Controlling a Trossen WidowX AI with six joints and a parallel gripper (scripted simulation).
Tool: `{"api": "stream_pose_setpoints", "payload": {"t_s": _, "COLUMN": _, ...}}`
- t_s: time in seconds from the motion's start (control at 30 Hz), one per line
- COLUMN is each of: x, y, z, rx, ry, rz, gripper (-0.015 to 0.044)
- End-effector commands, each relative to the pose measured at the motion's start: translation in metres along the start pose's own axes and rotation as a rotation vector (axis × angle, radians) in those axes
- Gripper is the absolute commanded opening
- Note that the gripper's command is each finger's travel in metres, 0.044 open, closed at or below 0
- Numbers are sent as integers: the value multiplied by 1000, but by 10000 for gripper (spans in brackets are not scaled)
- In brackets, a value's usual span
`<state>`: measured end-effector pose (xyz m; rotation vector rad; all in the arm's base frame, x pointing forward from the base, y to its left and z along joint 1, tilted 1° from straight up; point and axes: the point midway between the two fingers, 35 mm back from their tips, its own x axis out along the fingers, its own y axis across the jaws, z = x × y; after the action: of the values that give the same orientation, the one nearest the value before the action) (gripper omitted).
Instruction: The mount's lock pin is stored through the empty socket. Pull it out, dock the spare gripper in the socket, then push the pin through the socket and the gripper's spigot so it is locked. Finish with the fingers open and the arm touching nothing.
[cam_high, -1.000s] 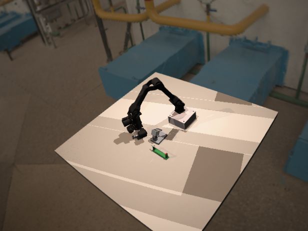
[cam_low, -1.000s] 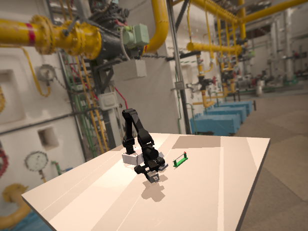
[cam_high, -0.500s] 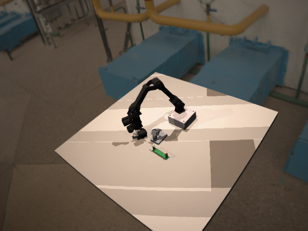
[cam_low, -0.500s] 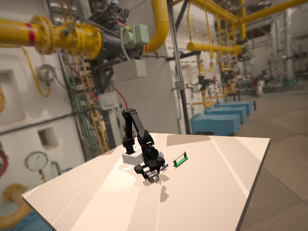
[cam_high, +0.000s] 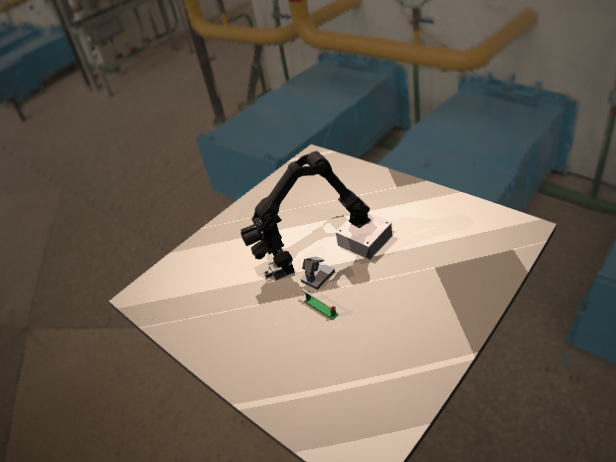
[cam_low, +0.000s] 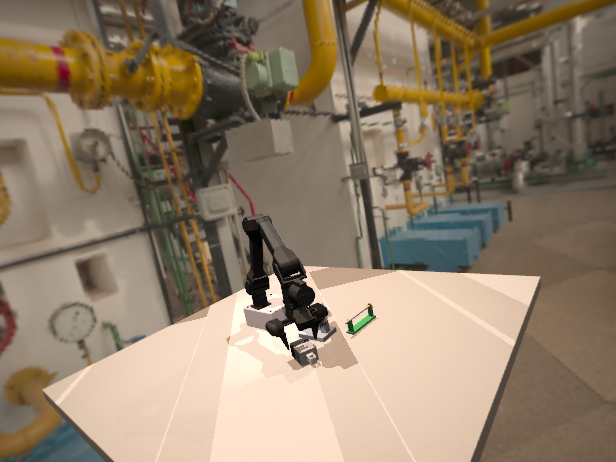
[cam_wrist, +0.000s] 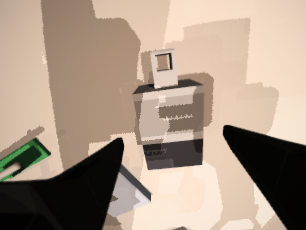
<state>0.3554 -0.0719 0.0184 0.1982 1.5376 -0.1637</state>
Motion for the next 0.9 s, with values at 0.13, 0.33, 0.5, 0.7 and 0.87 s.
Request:
{"api": "stream_pose_setpoints", "payload": {"t_s": 0.13, "x": -10, "y": 0, "z": 0, "rx": 1, "ry": 2, "rz": 0, "gripper": 440}}
{"api": "stream_pose_setpoints", "payload": {"t_s": 0.33, "x": -10, "y": 0, "z": 0, "rx": 1, "ry": 2, "rz": 0, "gripper": 440}}
{"api": "stream_pose_setpoints", "payload": {"t_s": 0.5, "x": -10, "y": 0, "z": 0, "rx": 1, "ry": 2, "rz": 0, "gripper": 440}}
{"api": "stream_pose_setpoints", "payload": {"t_s": 0.7, "x": -14, "y": 0, "z": 0, "rx": 1, "ry": 2, "rz": 0, "gripper": 440}}
{"api": "stream_pose_setpoints", "payload": {"t_s": 0.87, "x": -47, "y": 0, "z": 1, "rx": 1, "ry": 1, "rz": 0, "gripper": 440}}
